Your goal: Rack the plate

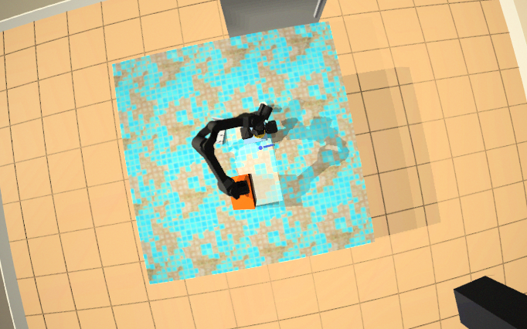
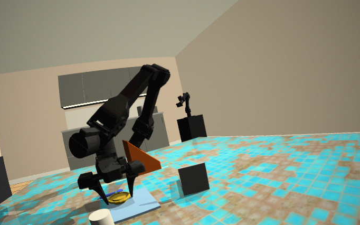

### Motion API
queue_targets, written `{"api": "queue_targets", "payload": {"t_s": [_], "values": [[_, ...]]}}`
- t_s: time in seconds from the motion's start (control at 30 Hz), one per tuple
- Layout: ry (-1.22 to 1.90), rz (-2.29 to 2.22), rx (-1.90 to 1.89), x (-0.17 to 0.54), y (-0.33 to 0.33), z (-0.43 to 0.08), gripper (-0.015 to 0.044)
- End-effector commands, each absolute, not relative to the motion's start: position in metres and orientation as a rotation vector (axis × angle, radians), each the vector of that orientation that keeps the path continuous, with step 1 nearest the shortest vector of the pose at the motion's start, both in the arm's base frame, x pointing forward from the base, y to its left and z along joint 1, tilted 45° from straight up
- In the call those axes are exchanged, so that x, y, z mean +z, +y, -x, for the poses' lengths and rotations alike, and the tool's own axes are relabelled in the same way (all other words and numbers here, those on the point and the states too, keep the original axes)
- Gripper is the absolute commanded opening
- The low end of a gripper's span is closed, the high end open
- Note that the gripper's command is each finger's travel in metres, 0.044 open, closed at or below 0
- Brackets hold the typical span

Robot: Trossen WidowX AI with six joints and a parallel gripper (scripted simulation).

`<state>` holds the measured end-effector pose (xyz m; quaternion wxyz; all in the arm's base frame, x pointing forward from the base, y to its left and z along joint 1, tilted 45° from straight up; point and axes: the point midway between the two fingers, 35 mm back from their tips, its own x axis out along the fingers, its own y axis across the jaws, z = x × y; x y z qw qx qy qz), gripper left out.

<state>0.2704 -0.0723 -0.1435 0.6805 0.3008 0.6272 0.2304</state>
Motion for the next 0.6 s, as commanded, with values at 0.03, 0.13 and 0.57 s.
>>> {"api": "queue_targets", "payload": {"t_s": [0.03, 0.13, 0.57], "values": [[1.407, -0.68, 0.514, -0.144, -0.072, -0.271, 0.0285], [1.407, -0.679, 0.511, -0.139, -0.079, -0.272, 0.0206], [1.411, -0.673, 0.501, -0.089, -0.14, -0.273, 0.0]]}}
